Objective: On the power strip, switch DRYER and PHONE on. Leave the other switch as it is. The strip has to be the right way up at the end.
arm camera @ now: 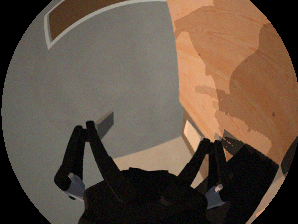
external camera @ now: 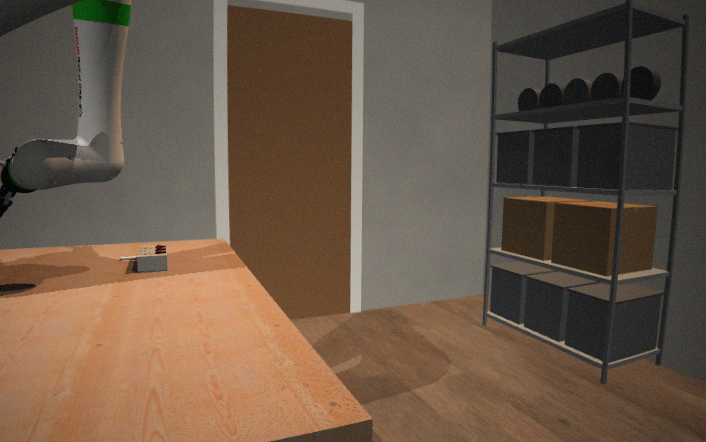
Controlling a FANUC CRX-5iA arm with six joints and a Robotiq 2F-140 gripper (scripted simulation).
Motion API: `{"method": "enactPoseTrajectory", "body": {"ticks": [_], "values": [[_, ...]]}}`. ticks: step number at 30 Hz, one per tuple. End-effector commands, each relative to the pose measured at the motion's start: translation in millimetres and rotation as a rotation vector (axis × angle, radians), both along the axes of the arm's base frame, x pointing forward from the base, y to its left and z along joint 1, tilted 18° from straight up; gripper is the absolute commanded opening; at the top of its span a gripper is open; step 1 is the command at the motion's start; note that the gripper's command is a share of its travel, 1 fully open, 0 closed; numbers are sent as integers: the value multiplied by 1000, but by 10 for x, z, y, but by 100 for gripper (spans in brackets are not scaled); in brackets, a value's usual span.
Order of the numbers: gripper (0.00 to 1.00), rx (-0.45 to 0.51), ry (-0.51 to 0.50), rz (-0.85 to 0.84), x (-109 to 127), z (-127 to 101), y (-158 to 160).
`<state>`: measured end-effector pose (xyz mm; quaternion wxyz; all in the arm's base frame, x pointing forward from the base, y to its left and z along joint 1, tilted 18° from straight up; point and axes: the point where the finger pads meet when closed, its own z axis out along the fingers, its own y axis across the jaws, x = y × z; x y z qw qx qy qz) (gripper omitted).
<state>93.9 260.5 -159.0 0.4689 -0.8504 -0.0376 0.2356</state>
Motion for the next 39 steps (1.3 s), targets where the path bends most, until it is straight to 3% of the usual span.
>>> {"method": "enactPoseTrajectory", "body": {"ticks": [1,17,18,39], "values": [[100,0,0,0,0,1,1],[100,0,0,0,0,1,1],[0,0,0,0,0,1,1],[0,0,0,0,0,1,1]]}}
